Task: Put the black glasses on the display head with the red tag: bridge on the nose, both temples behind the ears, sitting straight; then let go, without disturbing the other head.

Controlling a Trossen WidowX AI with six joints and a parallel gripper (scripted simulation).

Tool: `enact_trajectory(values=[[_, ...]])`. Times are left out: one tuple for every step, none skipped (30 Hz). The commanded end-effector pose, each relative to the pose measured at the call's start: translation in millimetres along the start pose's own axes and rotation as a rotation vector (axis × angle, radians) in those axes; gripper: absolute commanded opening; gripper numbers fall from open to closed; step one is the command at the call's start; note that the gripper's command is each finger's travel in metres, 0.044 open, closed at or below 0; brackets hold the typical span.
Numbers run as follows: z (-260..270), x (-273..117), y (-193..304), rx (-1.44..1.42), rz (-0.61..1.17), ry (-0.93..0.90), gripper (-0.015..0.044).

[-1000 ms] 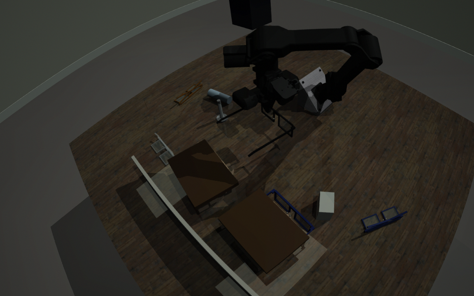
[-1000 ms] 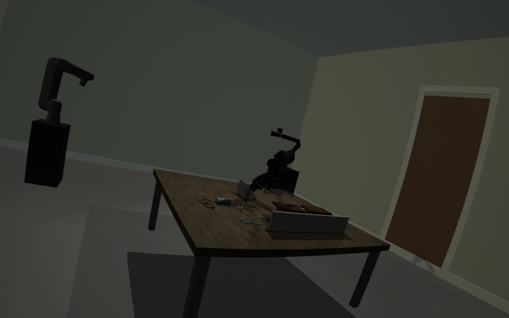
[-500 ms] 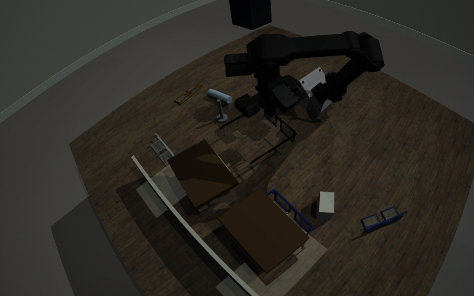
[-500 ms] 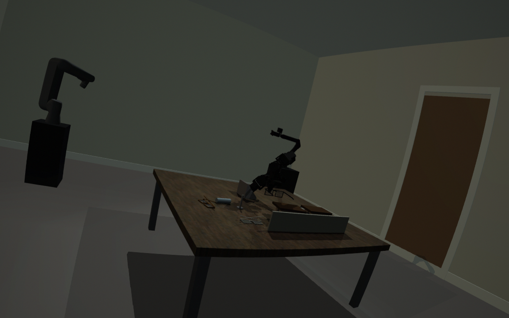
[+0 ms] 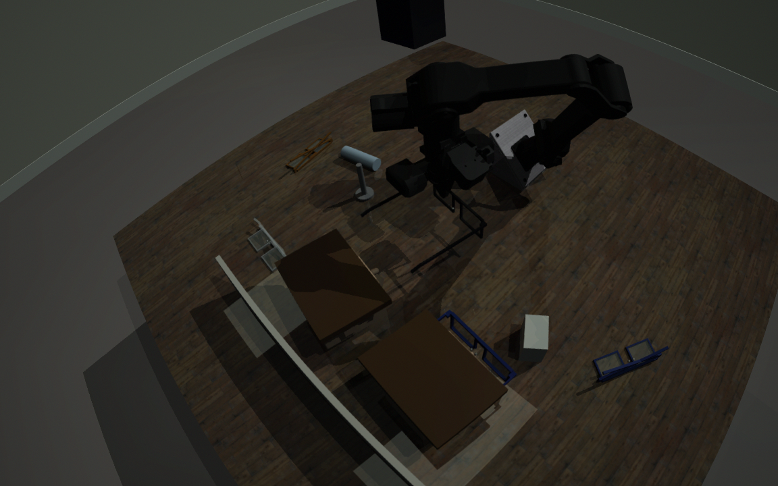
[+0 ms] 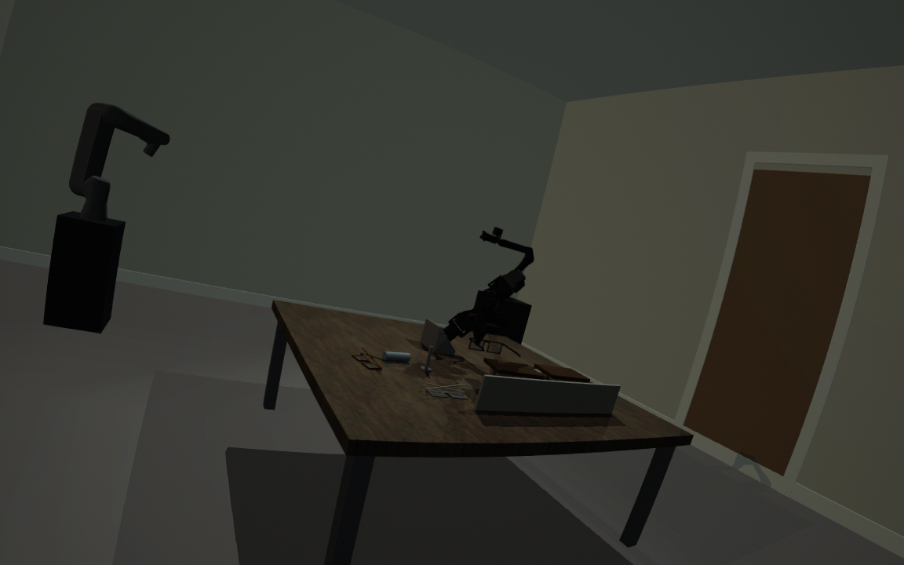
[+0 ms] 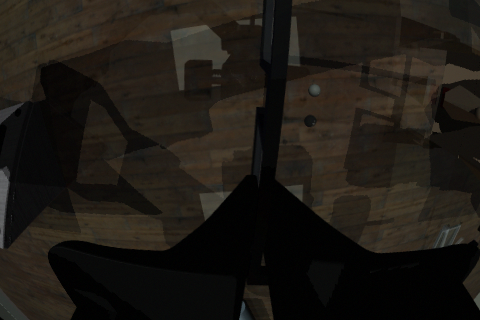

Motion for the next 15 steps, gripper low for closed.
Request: enact_trajectory(values=[[1.4, 5.6, 0.4, 0.01, -0.01, -0.001, 0.0], [1.4, 6.4, 0.4, 0.009, -0.01, -0.001, 0.0], [1.4, 7.2, 0.5, 0.009, -0.01, -0.001, 0.0], [1.4, 7.9, 0.5, 0.009, -0.01, -0.001, 0.0], [1.4, 8.7, 0.5, 0.009, -0.01, -0.001, 0.0], [1.4, 9.5, 0.6, 0.009, -0.01, -0.001, 0.0], [1.4, 10.3, 0.6, 0.009, -0.01, -0.001, 0.0], [1.4, 11.1, 0.6, 0.009, -0.01, -0.001, 0.0], [1.4, 11.9, 0.6, 0.009, -0.01, -0.001, 0.0], [1.4, 12.7, 0.7, 0.009, -0.01, -0.001, 0.0], [1.4, 13.5, 0.7, 0.009, -0.01, -0.001, 0.0], [1.4, 14.3, 0.7, 0.009, -0.01, -0.001, 0.0], [1.4, 15.1, 0.7, 0.009, -0.01, -0.001, 0.0], [1.4, 15.9, 0.7, 0.009, -0.01, -0.001, 0.0], [1.4, 16.6, 0.7, 0.009, -0.01, -0.001, 0.0]])
Point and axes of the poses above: the point midway between the two fingers, 35 mm back from their tips, its own x axis out along the fingers, its own z axis across the jaws, y = z × x, the point moved 6 cm from there along -x, back along the fingers, and after that the axes turned 2 degrees about x, right-handed, at the moved point
